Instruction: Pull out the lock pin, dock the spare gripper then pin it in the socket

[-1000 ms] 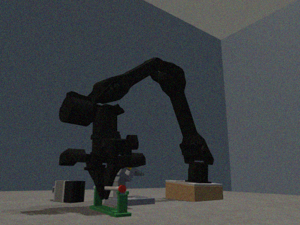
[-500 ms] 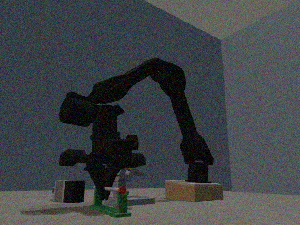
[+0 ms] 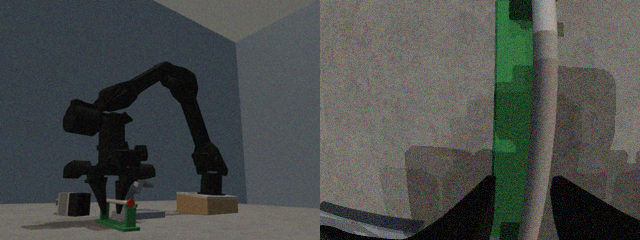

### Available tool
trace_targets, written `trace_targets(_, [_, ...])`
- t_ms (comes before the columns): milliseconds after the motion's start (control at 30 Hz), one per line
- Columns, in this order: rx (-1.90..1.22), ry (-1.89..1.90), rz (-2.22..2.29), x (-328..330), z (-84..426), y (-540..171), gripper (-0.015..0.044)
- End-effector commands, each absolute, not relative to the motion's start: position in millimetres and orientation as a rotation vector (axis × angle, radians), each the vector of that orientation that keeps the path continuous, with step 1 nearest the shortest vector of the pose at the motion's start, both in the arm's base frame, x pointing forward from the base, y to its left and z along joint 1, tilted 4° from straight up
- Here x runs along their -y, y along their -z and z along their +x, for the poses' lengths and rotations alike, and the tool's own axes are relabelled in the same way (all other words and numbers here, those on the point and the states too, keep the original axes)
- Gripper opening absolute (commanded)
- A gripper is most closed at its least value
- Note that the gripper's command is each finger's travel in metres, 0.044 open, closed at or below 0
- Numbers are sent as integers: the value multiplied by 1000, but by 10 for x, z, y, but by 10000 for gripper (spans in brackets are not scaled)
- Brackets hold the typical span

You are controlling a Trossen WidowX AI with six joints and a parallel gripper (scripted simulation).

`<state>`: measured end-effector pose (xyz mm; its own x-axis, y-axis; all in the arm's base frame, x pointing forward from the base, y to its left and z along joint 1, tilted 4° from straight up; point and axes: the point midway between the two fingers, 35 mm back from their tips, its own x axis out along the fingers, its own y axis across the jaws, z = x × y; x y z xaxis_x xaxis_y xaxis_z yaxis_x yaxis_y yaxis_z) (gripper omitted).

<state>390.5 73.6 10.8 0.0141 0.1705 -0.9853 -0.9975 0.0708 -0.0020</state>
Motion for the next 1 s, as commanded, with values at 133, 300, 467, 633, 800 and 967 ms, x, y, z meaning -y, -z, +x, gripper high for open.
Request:
trace_targets(133, [-1109,-1228,-1036,-734,3904,-133,341])
trace_targets(300, [-1117,-1233,-1031,-722,3883,-264,440])
trace_targets(467, [-1121,-1233,-1028,-712,3871,-381,440])
trace_targets(633, [-1124,-1234,-1026,-703,3861,-499,440])
trace_targets(800, [-1129,-1234,-1023,-694,3851,-612,440])
trace_targets(967, [-1133,-1235,-1020,-685,3841,-727,440])
